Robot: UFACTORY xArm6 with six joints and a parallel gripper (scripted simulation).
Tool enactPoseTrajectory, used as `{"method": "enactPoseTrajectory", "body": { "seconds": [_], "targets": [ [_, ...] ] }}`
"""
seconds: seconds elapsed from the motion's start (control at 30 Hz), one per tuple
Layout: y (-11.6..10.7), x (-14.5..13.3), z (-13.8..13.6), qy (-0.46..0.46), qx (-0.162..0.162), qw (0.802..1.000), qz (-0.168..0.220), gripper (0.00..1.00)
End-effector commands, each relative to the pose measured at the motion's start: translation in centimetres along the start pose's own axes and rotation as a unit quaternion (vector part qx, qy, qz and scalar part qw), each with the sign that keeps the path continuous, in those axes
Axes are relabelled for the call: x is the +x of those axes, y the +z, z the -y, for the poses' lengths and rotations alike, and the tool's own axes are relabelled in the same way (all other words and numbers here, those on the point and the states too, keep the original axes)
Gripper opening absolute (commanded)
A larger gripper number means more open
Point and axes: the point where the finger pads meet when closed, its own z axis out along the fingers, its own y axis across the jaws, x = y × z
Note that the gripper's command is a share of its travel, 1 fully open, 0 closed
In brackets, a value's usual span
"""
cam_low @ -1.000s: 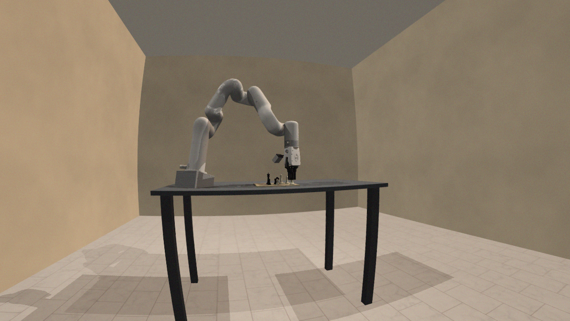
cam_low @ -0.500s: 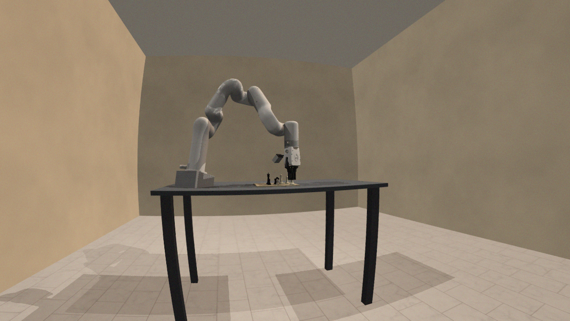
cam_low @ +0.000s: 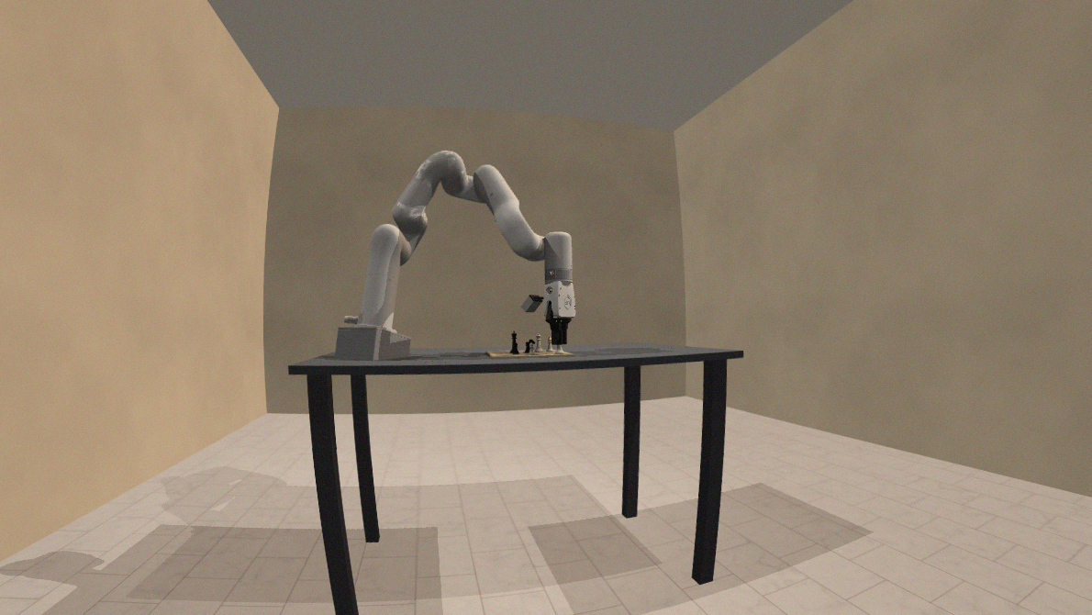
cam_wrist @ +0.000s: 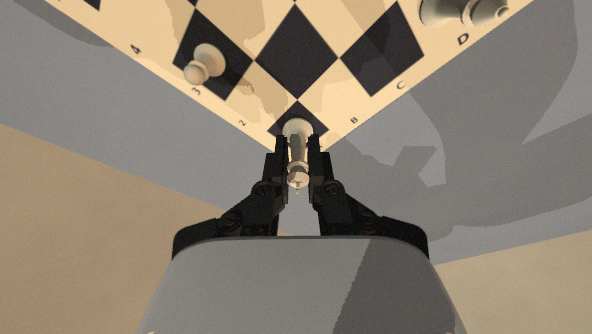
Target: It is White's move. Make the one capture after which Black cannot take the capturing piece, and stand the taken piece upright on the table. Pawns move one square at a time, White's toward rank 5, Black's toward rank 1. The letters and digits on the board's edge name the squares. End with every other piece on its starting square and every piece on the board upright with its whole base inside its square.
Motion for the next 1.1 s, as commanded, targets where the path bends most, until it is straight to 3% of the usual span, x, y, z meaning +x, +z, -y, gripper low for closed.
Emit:
{"method": "enactPoseTrajectory", "body": {
  "seconds": [0.0, 0.03, 0.1, 0.13, 0.27, 0.3, 0.37, 0.4, 0.47, 0.5, 1.07],
  "targets": [
    [-0.16, -0.13, -0.1, 0.0, -0.001, 1.0, 0.002, 0.0],
    [-0.16, -0.13, -0.1, 0.0, -0.001, 1.0, 0.002, 0.08],
    [-0.16, -0.13, -0.1, 0.0, -0.001, 1.0, 0.002, 0.08],
    [-0.16, -0.13, -0.1, 0.0, -0.001, 1.0, 0.002, 0.17],
    [-0.16, -0.13, -0.1, 0.0, -0.001, 1.0, 0.002, 0.17],
    [-0.16, -0.13, -0.1, 0.0, -0.001, 1.0, 0.002, 0.25],
    [-0.16, -0.13, -0.1, 0.0, -0.001, 1.0, 0.002, 0.25],
    [-0.16, -0.13, -0.1, 0.0, -0.001, 1.0, 0.002, 0.34],
    [-0.16, -0.13, -0.1, 0.0, -0.001, 1.0, 0.002, 0.34],
    [-0.16, -0.13, -0.1, 0.0, -0.001, 1.0, 0.002, 0.42],
    [-0.92, -0.13, -0.1, 0.0, -0.001, 1.0, 0.002, 0.42]
  ]
}}
